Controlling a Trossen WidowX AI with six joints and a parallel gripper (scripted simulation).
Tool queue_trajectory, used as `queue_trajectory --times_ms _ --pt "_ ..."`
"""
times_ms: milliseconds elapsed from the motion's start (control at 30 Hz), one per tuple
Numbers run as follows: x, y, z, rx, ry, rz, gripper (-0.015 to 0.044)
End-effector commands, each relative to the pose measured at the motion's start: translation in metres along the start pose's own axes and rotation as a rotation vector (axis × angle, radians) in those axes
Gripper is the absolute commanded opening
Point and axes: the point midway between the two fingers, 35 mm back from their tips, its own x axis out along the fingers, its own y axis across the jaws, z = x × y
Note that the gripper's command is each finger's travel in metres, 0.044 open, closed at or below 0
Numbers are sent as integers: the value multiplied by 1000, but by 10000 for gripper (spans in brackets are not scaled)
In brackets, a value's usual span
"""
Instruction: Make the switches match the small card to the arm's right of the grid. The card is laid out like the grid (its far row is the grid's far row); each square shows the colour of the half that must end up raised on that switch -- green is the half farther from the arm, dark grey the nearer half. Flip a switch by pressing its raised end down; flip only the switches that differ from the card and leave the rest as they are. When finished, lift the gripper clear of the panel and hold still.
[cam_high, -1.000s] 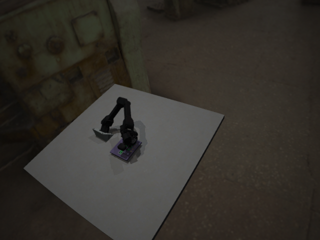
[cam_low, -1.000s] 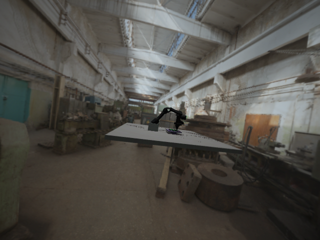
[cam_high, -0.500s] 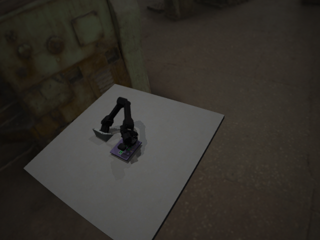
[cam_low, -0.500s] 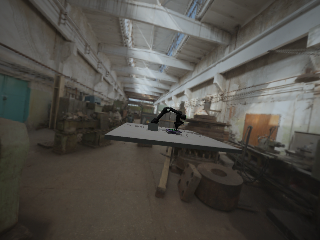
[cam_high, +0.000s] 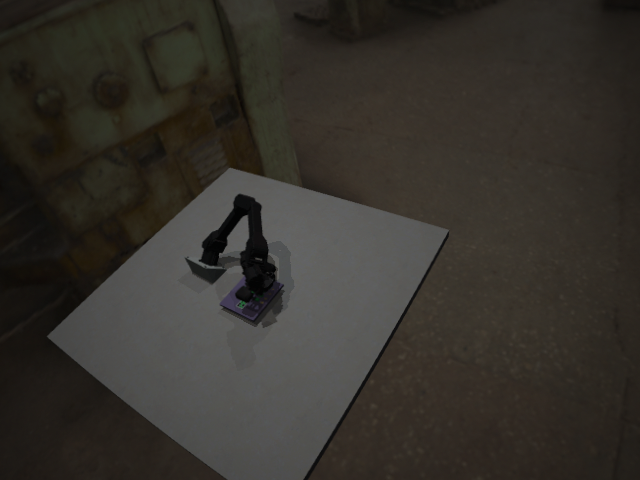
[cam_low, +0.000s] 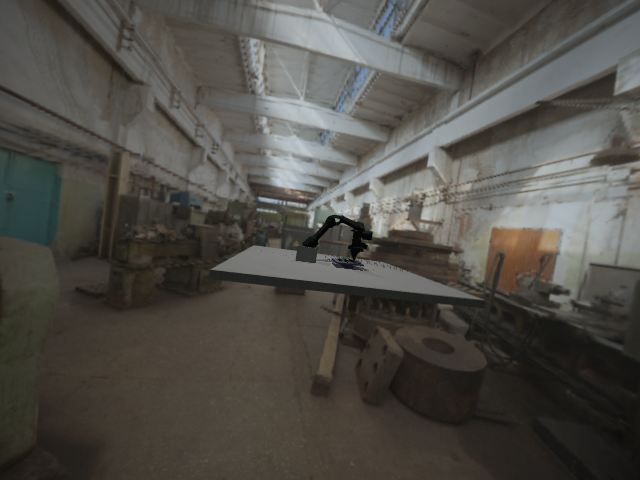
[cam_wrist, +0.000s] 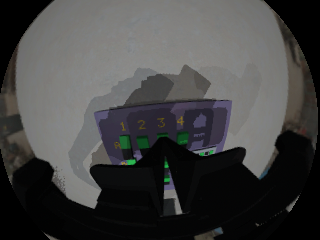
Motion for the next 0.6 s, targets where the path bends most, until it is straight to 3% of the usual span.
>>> queue_trajectory --times_ms 0,200,400,567 --pt "2 0 0 6 2 2 0" --pt "3 0 0 6 2 2 0" --pt "-60 0 -2 7 -21 -1 0" --pt "-64 4 -8 7 -22 -1 0"
